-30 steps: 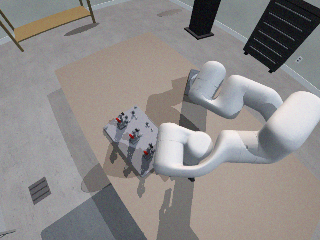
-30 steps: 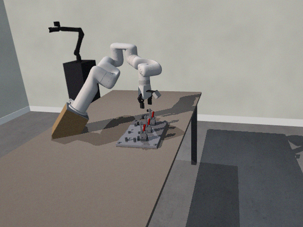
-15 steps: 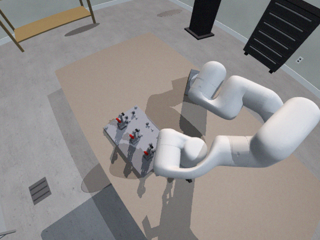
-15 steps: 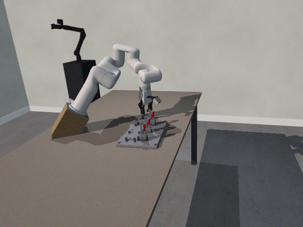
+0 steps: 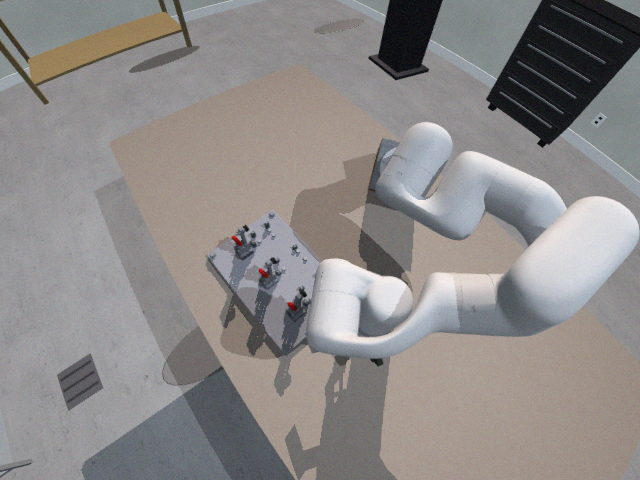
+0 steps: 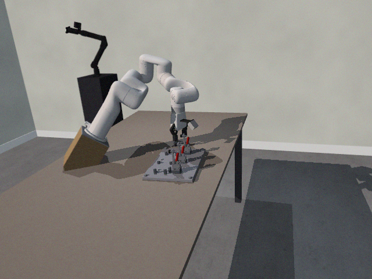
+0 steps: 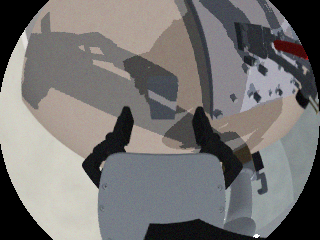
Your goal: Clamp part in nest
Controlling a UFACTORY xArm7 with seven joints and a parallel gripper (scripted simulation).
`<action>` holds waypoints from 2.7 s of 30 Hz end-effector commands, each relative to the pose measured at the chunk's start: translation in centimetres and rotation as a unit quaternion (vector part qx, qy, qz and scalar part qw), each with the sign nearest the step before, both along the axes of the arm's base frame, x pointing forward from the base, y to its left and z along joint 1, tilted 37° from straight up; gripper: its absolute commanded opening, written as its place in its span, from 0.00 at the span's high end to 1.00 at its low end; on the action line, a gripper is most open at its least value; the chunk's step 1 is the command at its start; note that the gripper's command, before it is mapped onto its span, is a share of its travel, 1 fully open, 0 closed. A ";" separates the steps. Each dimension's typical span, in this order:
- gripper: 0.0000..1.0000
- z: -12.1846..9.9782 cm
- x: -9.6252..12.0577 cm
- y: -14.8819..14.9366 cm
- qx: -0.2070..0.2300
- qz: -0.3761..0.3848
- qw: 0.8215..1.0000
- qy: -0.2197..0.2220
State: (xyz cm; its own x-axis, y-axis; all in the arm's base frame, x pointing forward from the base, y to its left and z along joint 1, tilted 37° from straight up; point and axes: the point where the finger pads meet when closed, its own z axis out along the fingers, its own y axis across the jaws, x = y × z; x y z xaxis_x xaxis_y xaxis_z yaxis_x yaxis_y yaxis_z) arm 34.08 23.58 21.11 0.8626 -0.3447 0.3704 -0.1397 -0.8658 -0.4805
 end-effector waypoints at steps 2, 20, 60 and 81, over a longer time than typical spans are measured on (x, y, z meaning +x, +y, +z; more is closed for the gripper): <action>0.00 0.1 0.0 0.0 0.001 0.000 1.000 -0.001; 0.00 -0.4 0.3 0.2 0.001 0.000 1.000 -0.001; 1.00 -2.2 1.5 1.1 0.001 0.000 1.000 -0.001; 1.00 -2.2 1.5 1.1 0.001 0.000 1.000 -0.001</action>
State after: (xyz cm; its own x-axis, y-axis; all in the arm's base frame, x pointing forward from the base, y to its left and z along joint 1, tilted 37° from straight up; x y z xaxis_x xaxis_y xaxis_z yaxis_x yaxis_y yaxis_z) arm 35.53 24.65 18.80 0.8625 -0.3447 0.3704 -0.1397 -0.8658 -0.4805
